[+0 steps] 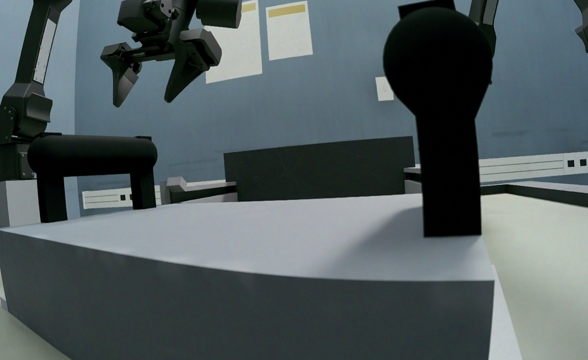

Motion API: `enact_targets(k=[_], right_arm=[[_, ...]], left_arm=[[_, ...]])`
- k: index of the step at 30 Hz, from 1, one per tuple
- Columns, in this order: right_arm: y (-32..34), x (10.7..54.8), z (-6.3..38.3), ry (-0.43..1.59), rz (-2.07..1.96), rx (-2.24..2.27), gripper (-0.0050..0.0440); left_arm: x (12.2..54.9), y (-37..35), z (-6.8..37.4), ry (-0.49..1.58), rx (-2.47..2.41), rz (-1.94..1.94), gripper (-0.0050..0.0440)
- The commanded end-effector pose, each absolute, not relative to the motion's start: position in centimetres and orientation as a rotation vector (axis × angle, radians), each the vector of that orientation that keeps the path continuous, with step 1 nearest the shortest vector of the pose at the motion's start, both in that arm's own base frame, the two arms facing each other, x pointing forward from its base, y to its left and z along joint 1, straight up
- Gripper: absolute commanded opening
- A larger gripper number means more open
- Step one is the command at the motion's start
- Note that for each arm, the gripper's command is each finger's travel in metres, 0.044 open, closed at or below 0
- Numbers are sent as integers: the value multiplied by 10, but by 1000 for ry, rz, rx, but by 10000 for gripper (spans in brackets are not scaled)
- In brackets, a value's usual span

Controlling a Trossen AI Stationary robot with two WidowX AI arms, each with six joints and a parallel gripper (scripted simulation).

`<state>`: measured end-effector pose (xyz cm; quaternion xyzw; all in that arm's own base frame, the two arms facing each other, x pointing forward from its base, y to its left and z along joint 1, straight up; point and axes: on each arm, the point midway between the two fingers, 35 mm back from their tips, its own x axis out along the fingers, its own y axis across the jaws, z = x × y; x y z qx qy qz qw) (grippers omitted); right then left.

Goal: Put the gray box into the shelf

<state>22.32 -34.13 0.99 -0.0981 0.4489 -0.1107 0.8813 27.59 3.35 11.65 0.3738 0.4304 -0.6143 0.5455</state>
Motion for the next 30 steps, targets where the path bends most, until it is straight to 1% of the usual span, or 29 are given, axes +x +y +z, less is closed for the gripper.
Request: enact_targets(k=[1, 3, 7, 10, 11, 17, 19, 22, 24, 30], right_arm=[[-346, 226, 20, 918, -243, -226, 440], [-346, 226, 20, 918, -243, -226, 440], [-345, 235, 31, 908, -244, -250, 344], [-332, 259, 40, 904, -210, -279, 272], [-325, 268, 44, 901, -195, -291, 263], [-261, 340, 78, 870, -78, -388, 263], [-261, 340, 78, 870, -78, -388, 263], [-217, 372, 89, 871, -7, -434, 263], [-187, 387, 79, 910, 52, -449, 263], [-94, 418, 76, 983, 187, -554, 263]], left_arm=[[278, 34, 125, 1002, 915, -1435, 440], [278, 34, 125, 1002, 915, -1435, 440], [279, 24, 127, 965, 907, -1428, 344], [284, 5, 128, 879, 889, -1421, 272], [286, -2, 129, 850, 884, -1420, 263], [294, -50, 129, 686, 899, -1416, 263], [294, -50, 129, 686, 899, -1416, 263], [294, -69, 122, 665, 960, -1409, 263], [294, -78, 116, 665, 1013, -1398, 263], [300, -98, 97, 690, 1203, -1324, 263]])
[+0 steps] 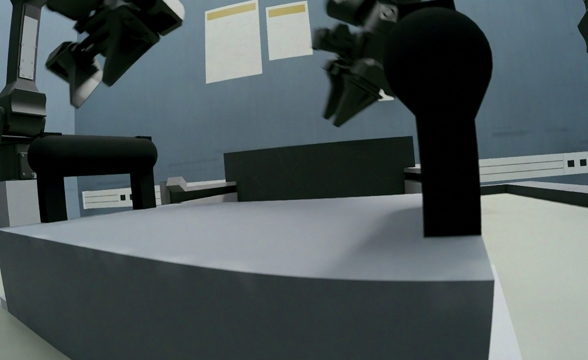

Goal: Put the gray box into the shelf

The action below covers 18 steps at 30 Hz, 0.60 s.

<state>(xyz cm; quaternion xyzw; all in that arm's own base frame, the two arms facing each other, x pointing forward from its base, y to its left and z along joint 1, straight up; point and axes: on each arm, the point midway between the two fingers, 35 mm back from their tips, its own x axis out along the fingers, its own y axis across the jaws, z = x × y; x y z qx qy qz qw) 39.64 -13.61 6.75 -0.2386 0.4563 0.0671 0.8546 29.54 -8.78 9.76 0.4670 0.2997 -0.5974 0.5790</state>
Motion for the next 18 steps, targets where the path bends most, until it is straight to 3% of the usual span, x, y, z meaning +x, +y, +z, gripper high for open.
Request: enact_targets(k=[1, 10, 18], right_arm=[[-78, 421, 75, 994, 207, -576, 263], [34, 422, 72, 1053, 339, -757, 263], [147, 390, 76, 1052, 448, -998, 263]], left_arm=[[301, -100, 94, 695, 1236, -1306, 263], [313, -118, 71, 727, 1429, -1193, 263], [319, -127, 65, 722, 1520, -1120, 263]])
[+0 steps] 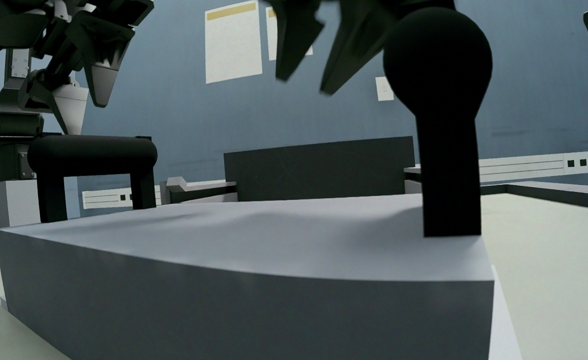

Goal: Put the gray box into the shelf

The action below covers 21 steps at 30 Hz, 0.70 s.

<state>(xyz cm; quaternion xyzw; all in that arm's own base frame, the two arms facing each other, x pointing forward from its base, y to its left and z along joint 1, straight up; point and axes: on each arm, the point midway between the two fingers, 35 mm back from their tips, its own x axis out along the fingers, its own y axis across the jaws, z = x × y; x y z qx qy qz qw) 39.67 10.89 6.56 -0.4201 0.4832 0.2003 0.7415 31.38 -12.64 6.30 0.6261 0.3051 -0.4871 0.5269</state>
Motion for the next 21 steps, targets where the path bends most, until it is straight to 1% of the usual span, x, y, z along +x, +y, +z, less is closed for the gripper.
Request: enact_targets(k=[1, 3, 5, 9, 14, 21], right_arm=[[160, 384, 77, 1046, 459, -1030, 263], [180, 373, 78, 1037, 484, -1079, 263], [180, 373, 78, 1037, 484, -1079, 263], [211, 338, 66, 1054, 596, -1152, 263], [227, 312, 54, 1075, 688, -1200, 263], [225, 319, 34, 1075, 695, -1203, 263]], left_arm=[[319, -127, 65, 722, 1522, -1117, 263], [319, -128, 65, 722, 1525, -1115, 263], [319, -128, 65, 722, 1525, -1115, 263], [320, -128, 66, 718, 1528, -1113, 263], [320, -128, 66, 717, 1527, -1114, 263], [319, -128, 63, 720, 1527, -1116, 263]])
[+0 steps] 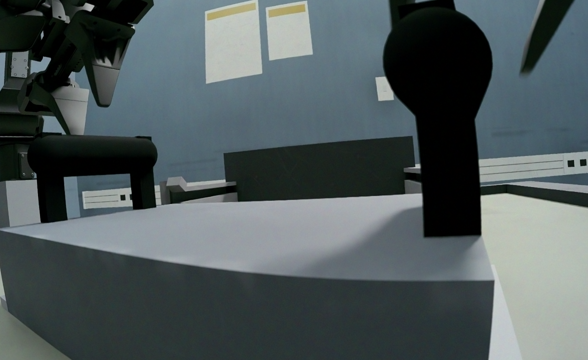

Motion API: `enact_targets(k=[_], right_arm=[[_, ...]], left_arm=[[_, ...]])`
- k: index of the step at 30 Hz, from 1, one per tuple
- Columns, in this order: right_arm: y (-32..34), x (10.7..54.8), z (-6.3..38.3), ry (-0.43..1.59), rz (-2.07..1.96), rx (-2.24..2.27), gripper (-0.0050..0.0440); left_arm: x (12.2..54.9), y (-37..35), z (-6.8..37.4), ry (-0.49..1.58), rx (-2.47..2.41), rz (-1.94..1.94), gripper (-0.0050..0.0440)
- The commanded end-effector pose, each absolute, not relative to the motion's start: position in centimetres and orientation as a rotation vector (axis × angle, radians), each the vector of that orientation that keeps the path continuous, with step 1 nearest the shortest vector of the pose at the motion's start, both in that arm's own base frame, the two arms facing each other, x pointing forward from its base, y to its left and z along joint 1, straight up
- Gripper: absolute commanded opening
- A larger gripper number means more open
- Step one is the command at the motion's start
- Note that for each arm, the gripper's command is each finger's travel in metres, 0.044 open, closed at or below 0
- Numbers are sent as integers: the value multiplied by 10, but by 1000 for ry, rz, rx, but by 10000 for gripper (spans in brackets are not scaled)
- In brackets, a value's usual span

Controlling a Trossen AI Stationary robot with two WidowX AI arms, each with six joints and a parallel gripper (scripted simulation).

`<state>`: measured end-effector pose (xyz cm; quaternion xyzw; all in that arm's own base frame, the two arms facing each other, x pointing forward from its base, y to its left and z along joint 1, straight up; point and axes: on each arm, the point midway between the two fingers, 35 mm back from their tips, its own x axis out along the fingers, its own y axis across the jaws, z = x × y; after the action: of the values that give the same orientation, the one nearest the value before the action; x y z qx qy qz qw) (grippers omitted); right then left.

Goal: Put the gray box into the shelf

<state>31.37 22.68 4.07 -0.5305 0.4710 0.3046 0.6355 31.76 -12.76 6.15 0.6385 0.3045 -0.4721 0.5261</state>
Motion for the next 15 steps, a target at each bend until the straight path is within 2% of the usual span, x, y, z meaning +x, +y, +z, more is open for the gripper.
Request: enact_targets(k=[1, 6, 15], right_arm=[[225, 319, 34, 1075, 695, -1203, 263], [221, 330, 7, 1075, 695, -1203, 233], [225, 338, -2, 1063, 693, -1199, 180]], left_arm=[[319, -128, 63, 720, 1527, -1116, 263], [329, -129, 41, 719, 1527, -1116, 263], [346, -135, 11, 708, 1526, -1110, 214]])
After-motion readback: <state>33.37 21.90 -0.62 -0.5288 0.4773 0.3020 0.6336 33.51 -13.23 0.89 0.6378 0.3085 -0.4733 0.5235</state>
